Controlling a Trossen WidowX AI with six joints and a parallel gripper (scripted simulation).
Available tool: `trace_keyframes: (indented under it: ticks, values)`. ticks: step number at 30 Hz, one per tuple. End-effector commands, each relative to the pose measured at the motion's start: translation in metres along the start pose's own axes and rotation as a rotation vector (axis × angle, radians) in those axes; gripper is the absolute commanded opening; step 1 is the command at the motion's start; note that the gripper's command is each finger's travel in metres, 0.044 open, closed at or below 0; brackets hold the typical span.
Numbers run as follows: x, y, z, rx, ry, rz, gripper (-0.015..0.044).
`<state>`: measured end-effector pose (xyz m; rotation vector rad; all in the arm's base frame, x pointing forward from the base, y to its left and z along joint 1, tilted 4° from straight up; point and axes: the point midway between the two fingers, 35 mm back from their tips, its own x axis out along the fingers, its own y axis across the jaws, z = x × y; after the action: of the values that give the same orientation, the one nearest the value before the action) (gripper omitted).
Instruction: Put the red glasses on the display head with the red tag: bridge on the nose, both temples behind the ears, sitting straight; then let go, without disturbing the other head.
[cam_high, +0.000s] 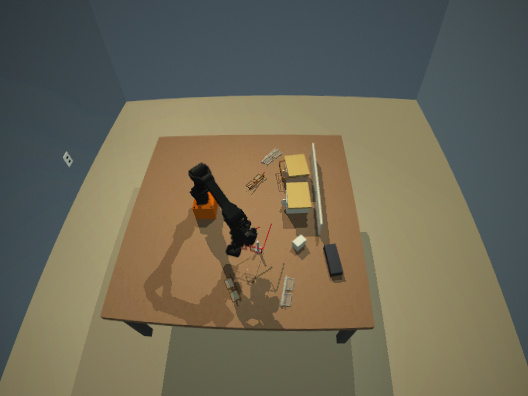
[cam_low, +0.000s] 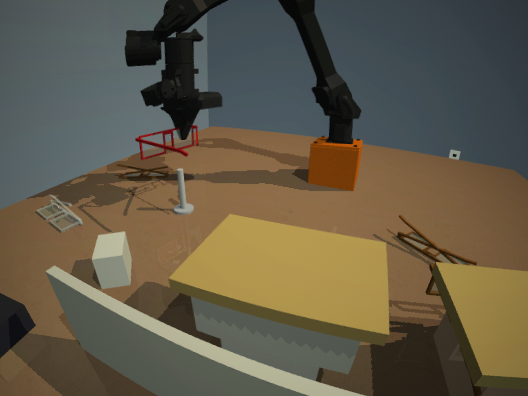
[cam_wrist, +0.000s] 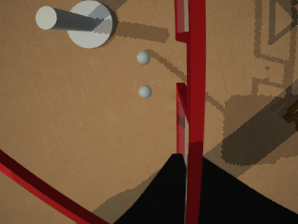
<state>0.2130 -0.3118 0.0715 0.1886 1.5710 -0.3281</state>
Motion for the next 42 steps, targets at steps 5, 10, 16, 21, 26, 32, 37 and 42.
trace_keyframes:
  ticks: [5, 10, 16, 21, 26, 32, 37, 42]
  values:
    - [0.001, 0.019, 0.041, -0.004, 0.001, 0.001, 0.0000]
    - [0.001, 0.020, 0.044, -0.004, 0.000, 0.001, 0.0000]
    - [0.021, 0.020, 0.045, -0.004, 0.000, 0.001, 0.0000]
    - [0.052, 0.020, 0.044, -0.004, 0.001, 0.001, 0.0000]
    - [0.061, 0.021, 0.044, -0.004, 0.001, 0.001, 0.0000]
    - [0.061, 0.018, 0.046, -0.004, 0.000, 0.001, 0.0000]
    - [0.061, 0.015, 0.051, -0.004, 0.000, 0.001, 0.0000]
    - [0.060, 0.014, 0.052, -0.004, 0.000, 0.001, 0.0000]
